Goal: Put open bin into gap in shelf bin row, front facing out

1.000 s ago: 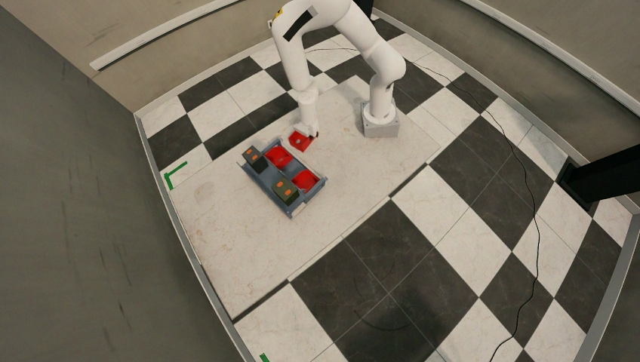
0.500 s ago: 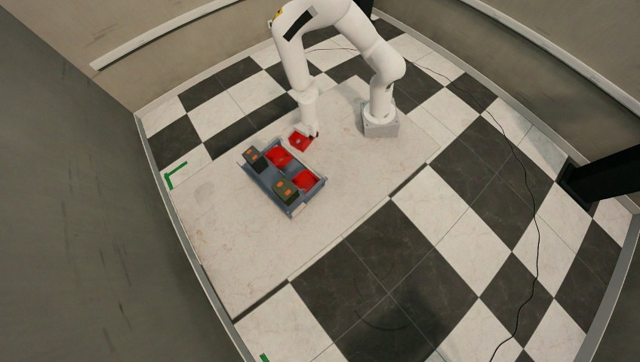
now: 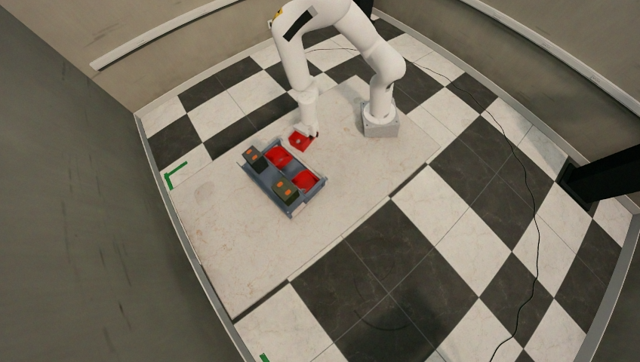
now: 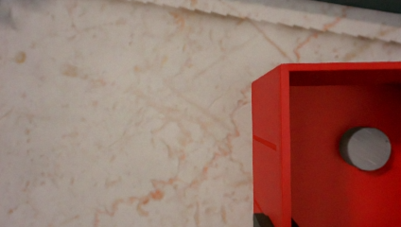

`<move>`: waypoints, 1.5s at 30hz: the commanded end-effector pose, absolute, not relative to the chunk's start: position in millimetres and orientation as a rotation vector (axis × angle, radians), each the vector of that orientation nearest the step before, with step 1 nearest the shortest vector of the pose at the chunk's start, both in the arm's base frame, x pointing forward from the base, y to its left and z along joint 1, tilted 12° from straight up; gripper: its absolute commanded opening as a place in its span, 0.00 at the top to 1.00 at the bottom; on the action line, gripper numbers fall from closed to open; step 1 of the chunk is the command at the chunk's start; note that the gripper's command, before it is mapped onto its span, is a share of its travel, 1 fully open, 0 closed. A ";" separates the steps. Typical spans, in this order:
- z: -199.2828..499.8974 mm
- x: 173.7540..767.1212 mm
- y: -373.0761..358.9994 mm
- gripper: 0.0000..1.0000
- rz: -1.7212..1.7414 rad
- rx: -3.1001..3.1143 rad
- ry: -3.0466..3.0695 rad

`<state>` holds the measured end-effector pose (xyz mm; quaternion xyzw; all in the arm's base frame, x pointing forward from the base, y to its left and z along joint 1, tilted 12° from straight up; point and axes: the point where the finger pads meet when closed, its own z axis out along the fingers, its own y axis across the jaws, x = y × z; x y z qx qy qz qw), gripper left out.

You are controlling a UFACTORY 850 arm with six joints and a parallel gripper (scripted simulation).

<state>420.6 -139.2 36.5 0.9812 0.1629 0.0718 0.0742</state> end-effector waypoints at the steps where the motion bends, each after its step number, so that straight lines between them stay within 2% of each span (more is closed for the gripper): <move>1: 36.9 421.2 -139.3 1.00 0.217 2.944 0.489; 45: 65.2 416.4 -135.8 1.00 0.218 2.944 0.489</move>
